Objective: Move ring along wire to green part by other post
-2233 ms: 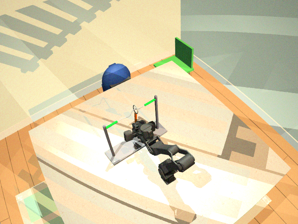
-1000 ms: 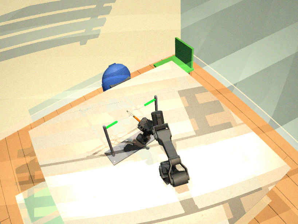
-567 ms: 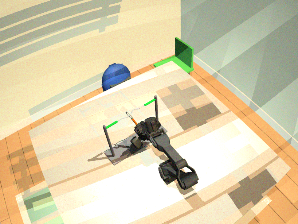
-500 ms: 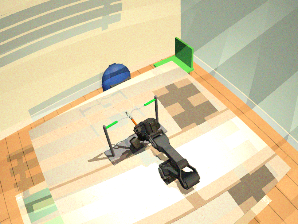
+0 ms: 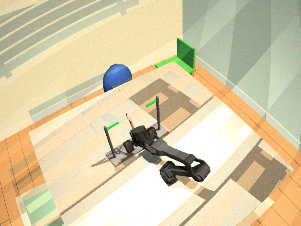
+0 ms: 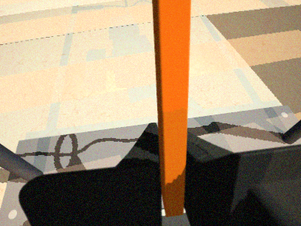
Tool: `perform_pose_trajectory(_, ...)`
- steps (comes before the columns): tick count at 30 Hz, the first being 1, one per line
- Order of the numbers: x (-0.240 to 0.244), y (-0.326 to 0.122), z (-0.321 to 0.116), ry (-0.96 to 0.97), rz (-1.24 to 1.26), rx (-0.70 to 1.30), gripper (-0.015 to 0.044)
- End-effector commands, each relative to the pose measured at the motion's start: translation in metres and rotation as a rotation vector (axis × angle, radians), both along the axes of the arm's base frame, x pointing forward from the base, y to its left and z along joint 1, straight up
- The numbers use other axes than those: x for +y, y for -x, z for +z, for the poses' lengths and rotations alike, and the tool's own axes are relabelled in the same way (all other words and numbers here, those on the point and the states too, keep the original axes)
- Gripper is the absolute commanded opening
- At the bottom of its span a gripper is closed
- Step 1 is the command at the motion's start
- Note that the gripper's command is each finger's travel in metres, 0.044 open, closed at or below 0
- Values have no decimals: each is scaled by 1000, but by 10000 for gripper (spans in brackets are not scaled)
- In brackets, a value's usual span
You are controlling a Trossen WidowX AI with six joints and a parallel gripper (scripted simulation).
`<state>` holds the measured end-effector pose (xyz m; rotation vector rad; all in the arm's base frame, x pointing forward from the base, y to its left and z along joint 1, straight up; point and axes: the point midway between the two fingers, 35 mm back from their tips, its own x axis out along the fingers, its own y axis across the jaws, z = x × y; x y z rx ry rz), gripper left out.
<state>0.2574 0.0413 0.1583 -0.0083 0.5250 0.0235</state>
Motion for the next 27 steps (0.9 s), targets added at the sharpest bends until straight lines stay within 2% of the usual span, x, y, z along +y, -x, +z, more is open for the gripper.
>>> perform_pose_trajectory(1, 9, 0, 0, -42, -37, -4, -150)
perform_pose_trajectory(11, 38, -1, 4, -140, -112, -17, -150)
perform_pose_trajectory(27, 45, -2, 6, -86, -50, -27, -150)
